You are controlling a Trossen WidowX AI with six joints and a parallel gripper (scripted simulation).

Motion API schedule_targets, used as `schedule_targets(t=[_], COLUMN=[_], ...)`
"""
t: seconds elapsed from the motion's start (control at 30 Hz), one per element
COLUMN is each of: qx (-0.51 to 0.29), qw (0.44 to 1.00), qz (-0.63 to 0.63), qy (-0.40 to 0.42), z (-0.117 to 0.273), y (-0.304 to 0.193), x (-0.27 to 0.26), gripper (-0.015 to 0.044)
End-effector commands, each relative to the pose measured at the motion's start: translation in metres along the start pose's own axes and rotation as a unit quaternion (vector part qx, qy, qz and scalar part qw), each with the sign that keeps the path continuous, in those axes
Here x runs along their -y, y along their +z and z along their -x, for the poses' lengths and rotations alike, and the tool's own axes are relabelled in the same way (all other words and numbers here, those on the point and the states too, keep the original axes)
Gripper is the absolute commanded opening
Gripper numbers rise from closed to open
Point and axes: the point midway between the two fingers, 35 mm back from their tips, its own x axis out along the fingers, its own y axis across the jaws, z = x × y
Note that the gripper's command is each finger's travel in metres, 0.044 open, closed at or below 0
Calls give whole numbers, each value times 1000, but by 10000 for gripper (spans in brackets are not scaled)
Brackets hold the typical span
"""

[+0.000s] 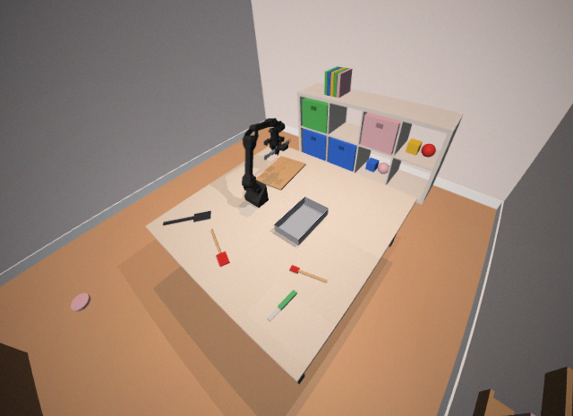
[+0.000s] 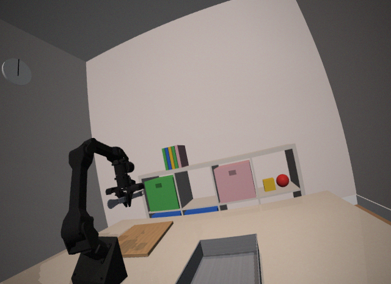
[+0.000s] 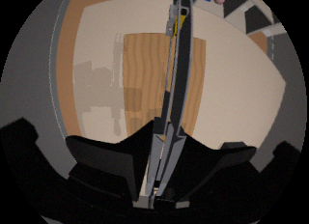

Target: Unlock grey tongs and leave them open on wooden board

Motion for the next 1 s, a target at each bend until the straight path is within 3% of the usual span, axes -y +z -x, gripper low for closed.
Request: schedule_targets(t=[0.0,0.33,0.97], qx=[-3,9,150], qw=[1000,999,988], qz=[27,32,38], qy=[2,0,-21], z=[-4,-7,-20], y=[-3,-2,14], x=[-20,-24,-25], gripper=[-150,-150,-150])
